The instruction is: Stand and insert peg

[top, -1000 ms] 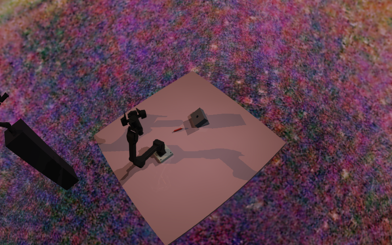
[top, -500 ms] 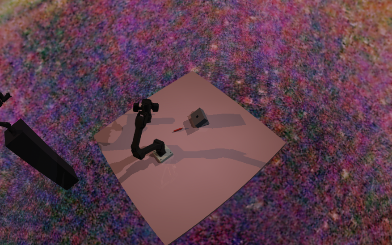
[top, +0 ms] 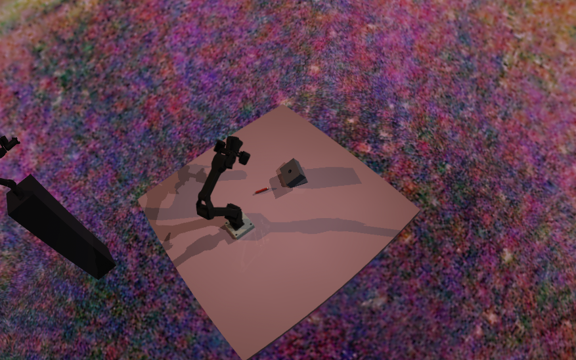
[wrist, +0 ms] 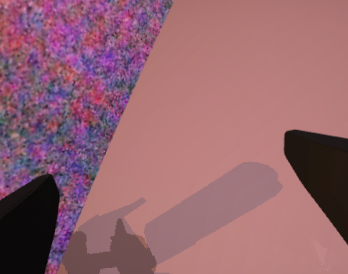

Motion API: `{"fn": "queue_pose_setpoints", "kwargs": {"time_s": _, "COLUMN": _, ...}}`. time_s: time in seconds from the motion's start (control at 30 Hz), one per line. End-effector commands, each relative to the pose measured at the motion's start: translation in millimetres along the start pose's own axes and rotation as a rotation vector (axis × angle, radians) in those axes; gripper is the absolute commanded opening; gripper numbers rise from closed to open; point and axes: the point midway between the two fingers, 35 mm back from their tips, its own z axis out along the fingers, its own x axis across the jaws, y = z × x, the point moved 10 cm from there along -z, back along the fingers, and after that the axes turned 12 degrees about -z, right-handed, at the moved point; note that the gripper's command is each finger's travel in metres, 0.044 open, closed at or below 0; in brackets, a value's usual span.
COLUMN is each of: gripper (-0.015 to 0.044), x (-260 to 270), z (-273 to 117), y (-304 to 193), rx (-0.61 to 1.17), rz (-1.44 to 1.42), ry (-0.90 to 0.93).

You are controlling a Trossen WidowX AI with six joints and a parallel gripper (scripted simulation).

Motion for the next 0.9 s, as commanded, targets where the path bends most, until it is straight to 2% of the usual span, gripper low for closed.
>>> {"fn": "queue_pose_setpoints", "kwargs": {"time_s": 0.0, "gripper": 0.044, "x": -19, "z": 22, "y": 1, "rx": 0.076, "rz": 0.09, "ry": -0.07}}
{"fn": "queue_pose_setpoints", "kwargs": {"time_s": 0.43, "gripper": 0.044, "x": -81, "z": 85, "y": -9, "rx": 0.315, "rz": 0.347, "ry": -0.321}}
{"fn": "queue_pose_setpoints", "kwargs": {"time_s": 0.87, "gripper": 0.044, "x": -142, "z": 137, "y": -42, "rx": 0.564, "rz": 0.553, "ry": -0.586}}
